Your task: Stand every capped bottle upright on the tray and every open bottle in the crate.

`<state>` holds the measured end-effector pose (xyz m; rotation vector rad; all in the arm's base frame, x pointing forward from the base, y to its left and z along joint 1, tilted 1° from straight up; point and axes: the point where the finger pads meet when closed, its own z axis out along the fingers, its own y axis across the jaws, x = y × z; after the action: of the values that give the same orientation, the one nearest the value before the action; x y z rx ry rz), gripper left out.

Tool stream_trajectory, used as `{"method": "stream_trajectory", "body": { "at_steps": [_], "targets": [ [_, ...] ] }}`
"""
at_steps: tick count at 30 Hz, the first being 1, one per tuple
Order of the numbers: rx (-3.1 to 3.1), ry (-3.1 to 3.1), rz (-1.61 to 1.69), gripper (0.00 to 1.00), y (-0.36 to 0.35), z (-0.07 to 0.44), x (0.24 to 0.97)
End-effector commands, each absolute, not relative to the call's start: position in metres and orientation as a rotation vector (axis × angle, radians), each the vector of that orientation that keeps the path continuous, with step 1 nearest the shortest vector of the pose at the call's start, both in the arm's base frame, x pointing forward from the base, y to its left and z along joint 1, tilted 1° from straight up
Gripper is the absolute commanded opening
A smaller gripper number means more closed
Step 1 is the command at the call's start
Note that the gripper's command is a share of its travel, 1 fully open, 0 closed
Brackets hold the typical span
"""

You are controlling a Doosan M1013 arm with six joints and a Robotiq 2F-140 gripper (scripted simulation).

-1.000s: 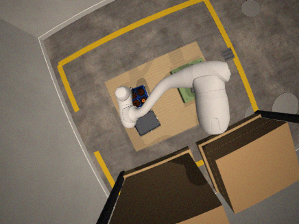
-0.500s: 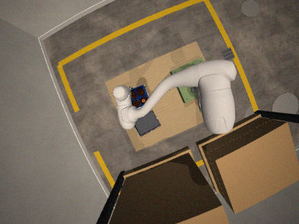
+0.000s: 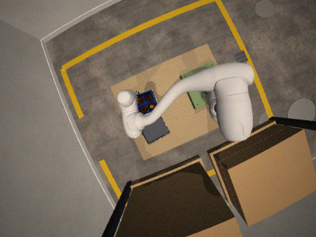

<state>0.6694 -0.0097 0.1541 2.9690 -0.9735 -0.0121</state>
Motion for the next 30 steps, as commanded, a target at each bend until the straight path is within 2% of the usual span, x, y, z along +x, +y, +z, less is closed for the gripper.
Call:
{"method": "stream_trajectory", "body": {
  "at_steps": [1,3,30],
  "targets": [
    [2.973,-0.975,-0.004,0.0,-0.008,0.169,0.673],
    [2.97,-0.974,-0.009,0.0,-0.01,0.163,0.67],
    [2.972,-0.975,-0.006,0.0,-0.007,0.236,0.674]
  ]
}}
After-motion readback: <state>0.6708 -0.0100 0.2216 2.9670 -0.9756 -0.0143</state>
